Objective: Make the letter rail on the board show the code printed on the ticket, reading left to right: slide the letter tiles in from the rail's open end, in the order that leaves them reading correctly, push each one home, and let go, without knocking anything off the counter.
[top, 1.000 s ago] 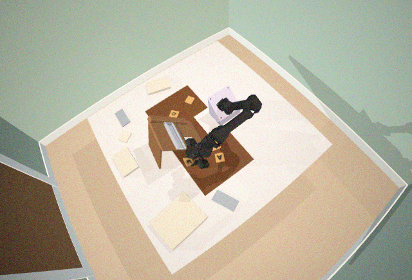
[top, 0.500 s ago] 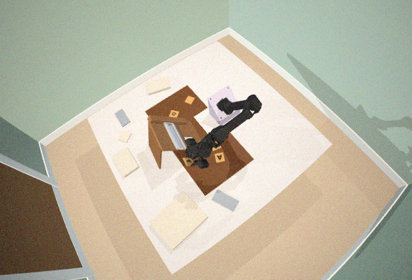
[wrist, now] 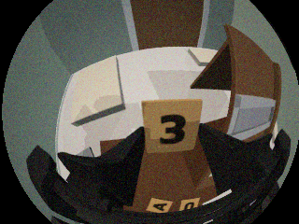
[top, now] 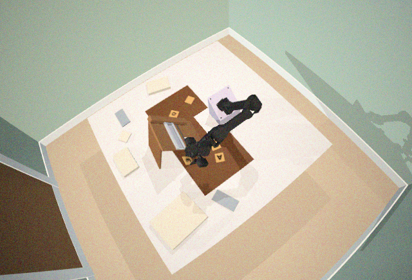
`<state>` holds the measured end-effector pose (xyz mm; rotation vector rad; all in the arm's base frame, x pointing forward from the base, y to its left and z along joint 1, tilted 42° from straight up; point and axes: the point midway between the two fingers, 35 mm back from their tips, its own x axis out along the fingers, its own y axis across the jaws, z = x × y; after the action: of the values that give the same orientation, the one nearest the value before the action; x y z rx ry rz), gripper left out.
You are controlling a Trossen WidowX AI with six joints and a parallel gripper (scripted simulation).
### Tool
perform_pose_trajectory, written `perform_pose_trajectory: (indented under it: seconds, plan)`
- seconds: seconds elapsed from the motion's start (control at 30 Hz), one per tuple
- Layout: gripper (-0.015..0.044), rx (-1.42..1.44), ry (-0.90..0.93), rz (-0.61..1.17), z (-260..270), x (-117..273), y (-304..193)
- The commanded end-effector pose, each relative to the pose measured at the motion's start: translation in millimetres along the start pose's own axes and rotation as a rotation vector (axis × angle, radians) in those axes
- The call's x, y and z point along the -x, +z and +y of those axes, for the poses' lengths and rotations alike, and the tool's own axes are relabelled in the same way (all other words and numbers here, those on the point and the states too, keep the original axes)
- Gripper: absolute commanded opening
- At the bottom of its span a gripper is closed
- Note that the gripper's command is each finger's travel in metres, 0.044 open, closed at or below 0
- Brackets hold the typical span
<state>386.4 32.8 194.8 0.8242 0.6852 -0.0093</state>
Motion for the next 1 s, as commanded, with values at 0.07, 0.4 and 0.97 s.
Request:
perform_pose_trajectory:
  seconds: [0.07,0.4,0.97]
  plan:
    - [0.0,0.005,0.004,-0.002,-2.8,1.0,0.9]
    - [0.0,0.005,0.004,-0.002,-7.9,0.8,1.0]
    - [0.0,0.005,0.003,-0.002,-16.5,0.2,0.7]
